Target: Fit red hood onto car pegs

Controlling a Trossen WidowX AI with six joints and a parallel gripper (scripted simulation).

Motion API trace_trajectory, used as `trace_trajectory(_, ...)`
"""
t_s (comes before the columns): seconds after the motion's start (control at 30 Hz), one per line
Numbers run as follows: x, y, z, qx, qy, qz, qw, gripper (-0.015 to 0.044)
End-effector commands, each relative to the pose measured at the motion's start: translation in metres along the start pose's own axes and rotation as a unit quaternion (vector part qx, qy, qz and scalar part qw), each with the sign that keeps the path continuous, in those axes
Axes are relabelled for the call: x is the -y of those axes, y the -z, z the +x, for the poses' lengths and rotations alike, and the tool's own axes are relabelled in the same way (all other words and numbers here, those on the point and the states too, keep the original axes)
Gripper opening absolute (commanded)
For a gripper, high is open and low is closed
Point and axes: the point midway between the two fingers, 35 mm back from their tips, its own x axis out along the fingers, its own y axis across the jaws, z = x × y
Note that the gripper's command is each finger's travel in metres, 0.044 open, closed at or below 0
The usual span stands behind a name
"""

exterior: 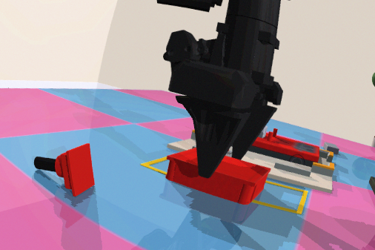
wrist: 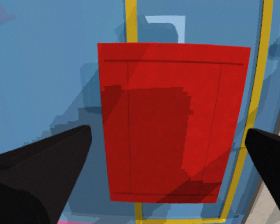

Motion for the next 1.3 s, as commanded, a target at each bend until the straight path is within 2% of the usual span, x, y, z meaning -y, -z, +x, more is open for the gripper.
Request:
trace_trajectory(0.0, -0.0006, 0.0003, 0.0025, -0.001, -0.002, 0.002, 1.0, 0.044)
trace_trajectory(0.67, -0.0006, 0.0005, 0.0124, -0.001, -0.002, 0.002, 1.0, 0.044)
trace_trajectory(0.8, 0.0, 0.0001, 0.0104, 0.0, 0.0, 0.0, 1.0, 0.0335)
trace_trajectory(1.1, 0.0, 0.0001, 0.0104, 0.0, 0.0, 0.0, 1.0, 0.0275)
trace_trajectory(1.27, 0.0003, 0.0003, 0.0052, 0.0, 0.001, 0.0, 1.0, 0.0144)
